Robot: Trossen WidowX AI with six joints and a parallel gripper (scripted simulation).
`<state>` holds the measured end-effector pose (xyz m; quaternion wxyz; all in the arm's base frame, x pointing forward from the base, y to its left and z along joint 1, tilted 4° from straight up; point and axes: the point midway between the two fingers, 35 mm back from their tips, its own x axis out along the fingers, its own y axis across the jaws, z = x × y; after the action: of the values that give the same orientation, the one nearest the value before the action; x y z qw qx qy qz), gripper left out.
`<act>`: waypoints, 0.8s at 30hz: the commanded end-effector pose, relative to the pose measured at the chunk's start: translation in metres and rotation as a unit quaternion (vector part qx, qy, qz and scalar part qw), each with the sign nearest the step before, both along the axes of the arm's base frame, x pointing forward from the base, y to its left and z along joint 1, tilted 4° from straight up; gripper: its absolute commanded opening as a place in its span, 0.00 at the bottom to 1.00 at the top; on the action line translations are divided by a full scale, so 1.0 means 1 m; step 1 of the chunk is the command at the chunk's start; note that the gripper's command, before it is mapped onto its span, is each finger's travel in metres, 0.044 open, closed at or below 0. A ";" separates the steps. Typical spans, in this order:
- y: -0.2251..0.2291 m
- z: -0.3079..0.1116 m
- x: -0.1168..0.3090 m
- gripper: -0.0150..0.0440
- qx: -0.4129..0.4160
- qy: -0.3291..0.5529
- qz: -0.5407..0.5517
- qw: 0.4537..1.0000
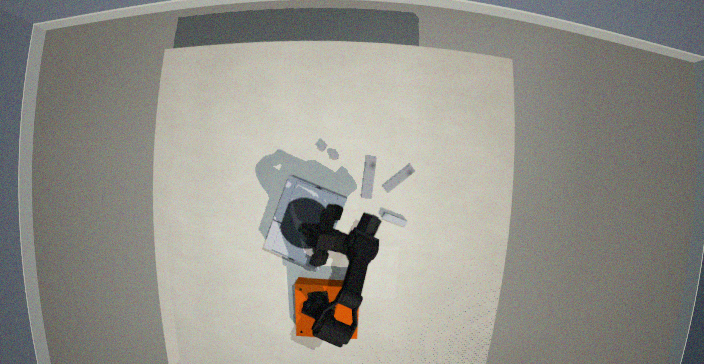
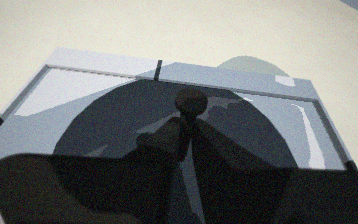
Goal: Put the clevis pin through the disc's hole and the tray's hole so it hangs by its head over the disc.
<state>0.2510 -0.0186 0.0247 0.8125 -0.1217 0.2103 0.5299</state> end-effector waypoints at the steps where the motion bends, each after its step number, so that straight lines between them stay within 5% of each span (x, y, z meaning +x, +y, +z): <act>1: 0.001 0.000 -0.002 0.25 0.000 0.001 0.001 1.000; 24: 0.004 0.000 -0.008 0.25 0.000 0.001 0.001 1.000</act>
<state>0.2454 -0.0156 0.0249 0.8123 -0.1203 0.2109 0.5303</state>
